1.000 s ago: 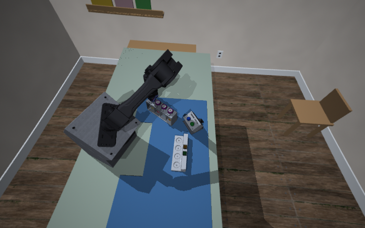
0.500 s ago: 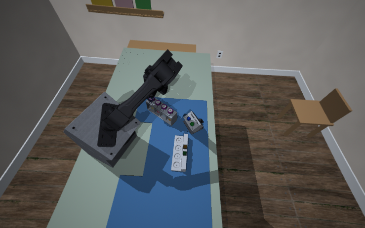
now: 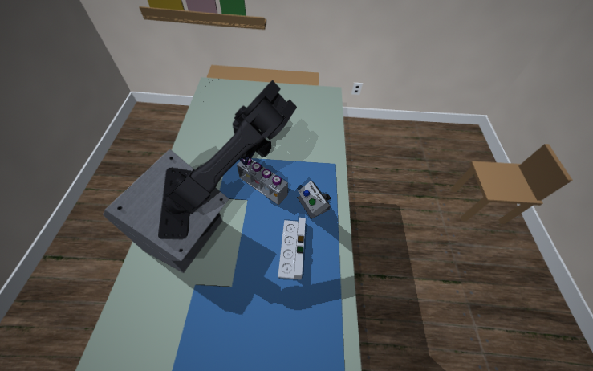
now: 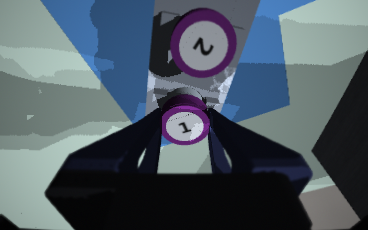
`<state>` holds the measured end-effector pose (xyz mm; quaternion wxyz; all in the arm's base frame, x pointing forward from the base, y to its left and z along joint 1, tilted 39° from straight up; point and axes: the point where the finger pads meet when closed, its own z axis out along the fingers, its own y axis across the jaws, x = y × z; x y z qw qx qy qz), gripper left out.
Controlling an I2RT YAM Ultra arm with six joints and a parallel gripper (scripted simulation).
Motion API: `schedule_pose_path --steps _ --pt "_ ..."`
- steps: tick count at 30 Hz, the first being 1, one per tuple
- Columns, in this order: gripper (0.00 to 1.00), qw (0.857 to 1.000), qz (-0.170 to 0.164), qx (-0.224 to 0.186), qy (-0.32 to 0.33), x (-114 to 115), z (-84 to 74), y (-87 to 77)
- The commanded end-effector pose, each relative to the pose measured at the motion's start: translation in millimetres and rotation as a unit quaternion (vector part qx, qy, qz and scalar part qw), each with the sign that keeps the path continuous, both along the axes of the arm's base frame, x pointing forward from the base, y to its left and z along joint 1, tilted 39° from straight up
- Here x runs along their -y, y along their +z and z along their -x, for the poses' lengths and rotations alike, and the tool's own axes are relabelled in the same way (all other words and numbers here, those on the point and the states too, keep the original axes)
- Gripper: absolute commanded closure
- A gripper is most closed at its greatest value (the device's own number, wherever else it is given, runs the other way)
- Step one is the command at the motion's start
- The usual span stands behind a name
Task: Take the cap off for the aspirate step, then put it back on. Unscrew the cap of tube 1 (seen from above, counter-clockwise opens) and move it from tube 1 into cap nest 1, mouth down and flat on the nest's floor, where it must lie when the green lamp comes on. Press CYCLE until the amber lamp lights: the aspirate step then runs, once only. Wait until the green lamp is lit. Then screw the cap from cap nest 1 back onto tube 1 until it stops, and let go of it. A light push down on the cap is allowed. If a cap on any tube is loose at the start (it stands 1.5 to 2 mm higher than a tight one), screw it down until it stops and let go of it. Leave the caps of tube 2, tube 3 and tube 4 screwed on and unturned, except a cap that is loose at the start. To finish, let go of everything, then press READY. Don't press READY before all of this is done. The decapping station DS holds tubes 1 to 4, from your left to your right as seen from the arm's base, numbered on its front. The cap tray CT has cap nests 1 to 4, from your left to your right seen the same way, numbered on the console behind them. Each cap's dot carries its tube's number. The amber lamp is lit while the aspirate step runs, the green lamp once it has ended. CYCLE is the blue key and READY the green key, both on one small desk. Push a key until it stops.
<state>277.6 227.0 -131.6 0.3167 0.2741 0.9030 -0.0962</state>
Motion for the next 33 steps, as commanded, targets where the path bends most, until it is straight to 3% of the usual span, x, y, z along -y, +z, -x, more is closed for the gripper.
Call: schedule_pose_path --steps 1,7,11,15,17,23,27,32,33 --pt "1.0 1.0 -0.006 0.004 0.0 -4.3 0.4 2.0" --pt "1.0 1.0 -0.006 0.004 0.0 -4.2 0.4 2.0" --pt "1.0 0.995 0.046 -0.03 0.078 -4.3 0.4 2.0" --pt "1.0 0.981 0.098 -0.064 0.155 -4.4 0.5 2.1" --pt "1.0 0.981 0.098 -0.064 0.155 -4.4 0.5 2.1" --pt "1.0 0.941 0.174 -0.114 0.268 -4.4 0.5 2.2" --pt "1.0 0.902 0.222 -0.146 0.34 -4.5 0.6 2.2" --pt "1.0 0.841 0.279 -0.183 0.425 -4.5 0.6 2.3" --pt "1.0 0.841 0.279 -0.183 0.425 -4.5 0.6 2.3"
